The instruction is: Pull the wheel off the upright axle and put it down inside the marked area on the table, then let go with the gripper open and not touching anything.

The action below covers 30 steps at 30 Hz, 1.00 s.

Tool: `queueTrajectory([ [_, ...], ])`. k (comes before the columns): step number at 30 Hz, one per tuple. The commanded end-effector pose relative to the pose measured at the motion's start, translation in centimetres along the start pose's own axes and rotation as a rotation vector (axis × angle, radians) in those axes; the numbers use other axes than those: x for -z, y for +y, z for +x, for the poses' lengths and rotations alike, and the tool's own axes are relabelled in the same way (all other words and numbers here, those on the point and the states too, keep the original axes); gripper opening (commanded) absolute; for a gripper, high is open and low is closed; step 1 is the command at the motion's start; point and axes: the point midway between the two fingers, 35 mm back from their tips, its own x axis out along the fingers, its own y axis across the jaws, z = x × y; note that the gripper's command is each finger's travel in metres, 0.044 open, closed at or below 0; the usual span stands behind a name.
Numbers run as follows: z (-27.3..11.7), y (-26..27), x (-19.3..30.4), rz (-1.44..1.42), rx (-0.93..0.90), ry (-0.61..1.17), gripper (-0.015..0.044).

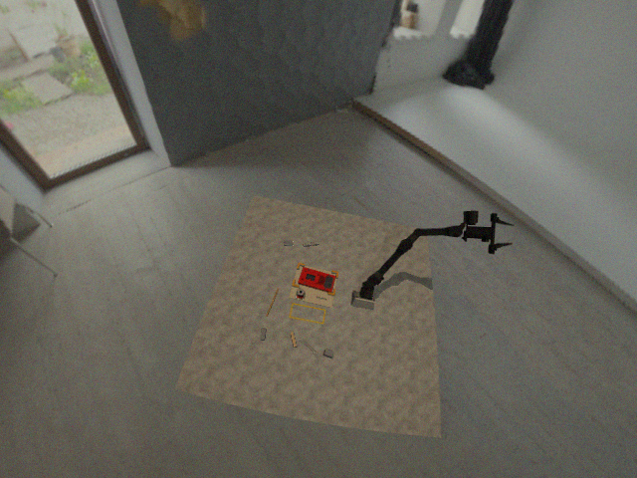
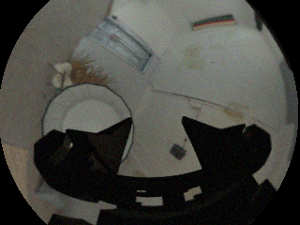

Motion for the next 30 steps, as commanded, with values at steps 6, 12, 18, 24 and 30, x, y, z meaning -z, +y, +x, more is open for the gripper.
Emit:
queueTrajectory([
  [6, 0.7, 2.4, 6.7, 0.063, -0.072, 0.141, 0.03],
  [12, 0.1, 5.7, 15.3, 0.139, -0.164, 0.327, 0.03],
  [18, -2.0, 9.3, 23.1, 0.211, -0.261, 0.507, 0.03],
  [24, -4.7, 11.9, 29.5, 0.317, -0.309, 0.663, 0.03],
  [30, -8.9, 14.6, 36.7, 0.473, -0.331, 0.861, 0.03],
])
